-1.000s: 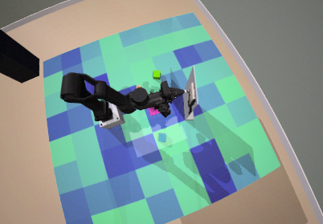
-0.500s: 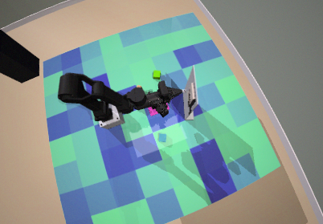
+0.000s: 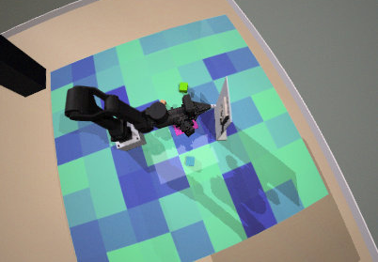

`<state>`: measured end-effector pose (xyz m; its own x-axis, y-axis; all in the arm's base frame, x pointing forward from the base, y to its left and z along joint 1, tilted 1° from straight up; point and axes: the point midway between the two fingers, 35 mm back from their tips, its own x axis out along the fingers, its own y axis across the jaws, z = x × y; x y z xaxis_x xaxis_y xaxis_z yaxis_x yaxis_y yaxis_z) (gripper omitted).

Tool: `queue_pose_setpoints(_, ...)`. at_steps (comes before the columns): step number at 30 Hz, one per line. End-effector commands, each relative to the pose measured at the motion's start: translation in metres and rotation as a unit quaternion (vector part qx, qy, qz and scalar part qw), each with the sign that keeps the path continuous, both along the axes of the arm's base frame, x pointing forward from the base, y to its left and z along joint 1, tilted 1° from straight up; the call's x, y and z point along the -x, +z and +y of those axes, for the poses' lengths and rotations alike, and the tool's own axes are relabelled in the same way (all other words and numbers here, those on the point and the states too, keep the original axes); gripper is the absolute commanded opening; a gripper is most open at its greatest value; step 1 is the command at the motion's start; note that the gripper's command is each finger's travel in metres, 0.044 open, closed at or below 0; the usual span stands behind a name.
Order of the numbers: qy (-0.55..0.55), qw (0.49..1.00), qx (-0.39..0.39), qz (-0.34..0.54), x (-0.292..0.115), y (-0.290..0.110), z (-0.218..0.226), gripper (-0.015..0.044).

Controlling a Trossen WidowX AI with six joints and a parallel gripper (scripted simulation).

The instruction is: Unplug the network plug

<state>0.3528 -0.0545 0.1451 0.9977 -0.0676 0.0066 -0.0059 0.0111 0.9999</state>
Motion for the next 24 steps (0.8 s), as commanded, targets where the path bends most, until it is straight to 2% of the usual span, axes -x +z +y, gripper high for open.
queue_pose_setpoints(1,-0.002,1.000,-0.002,0.003,0.004,-0.002,0.001,0.0000)
queue_pose_setpoints(24,-0.002,1.000,-0.002,0.003,0.016,-0.002,0.007,0.0000)
